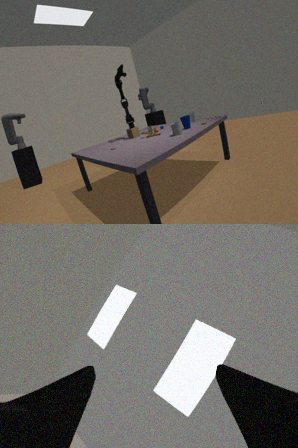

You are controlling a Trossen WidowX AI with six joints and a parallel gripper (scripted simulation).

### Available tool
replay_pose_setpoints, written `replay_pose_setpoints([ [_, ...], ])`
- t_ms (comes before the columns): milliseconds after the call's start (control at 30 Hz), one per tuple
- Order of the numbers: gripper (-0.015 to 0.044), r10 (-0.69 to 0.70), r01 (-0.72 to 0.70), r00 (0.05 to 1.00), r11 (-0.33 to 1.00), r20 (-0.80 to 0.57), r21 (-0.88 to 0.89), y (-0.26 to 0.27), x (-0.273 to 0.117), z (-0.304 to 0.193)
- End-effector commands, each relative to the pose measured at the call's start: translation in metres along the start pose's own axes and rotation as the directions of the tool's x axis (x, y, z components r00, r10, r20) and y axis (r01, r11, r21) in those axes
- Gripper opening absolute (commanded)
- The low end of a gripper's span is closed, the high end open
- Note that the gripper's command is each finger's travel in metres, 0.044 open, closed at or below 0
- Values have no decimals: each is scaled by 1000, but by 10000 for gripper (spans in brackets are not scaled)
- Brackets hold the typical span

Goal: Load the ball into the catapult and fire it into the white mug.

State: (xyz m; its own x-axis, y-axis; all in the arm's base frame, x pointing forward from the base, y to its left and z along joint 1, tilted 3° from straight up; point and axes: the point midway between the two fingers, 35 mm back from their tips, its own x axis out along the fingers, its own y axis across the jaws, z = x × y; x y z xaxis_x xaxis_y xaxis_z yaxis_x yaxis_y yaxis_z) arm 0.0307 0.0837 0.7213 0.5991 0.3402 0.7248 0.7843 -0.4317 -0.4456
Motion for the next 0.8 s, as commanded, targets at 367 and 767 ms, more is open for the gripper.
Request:
replay_pose_setpoints([
  [367, 440, 220, -215, 975, 896, 30, 390, 124, 24, -12],
  [767, 440, 406, -380, 907, 677, 110, 631, 227, 33, 9],
])
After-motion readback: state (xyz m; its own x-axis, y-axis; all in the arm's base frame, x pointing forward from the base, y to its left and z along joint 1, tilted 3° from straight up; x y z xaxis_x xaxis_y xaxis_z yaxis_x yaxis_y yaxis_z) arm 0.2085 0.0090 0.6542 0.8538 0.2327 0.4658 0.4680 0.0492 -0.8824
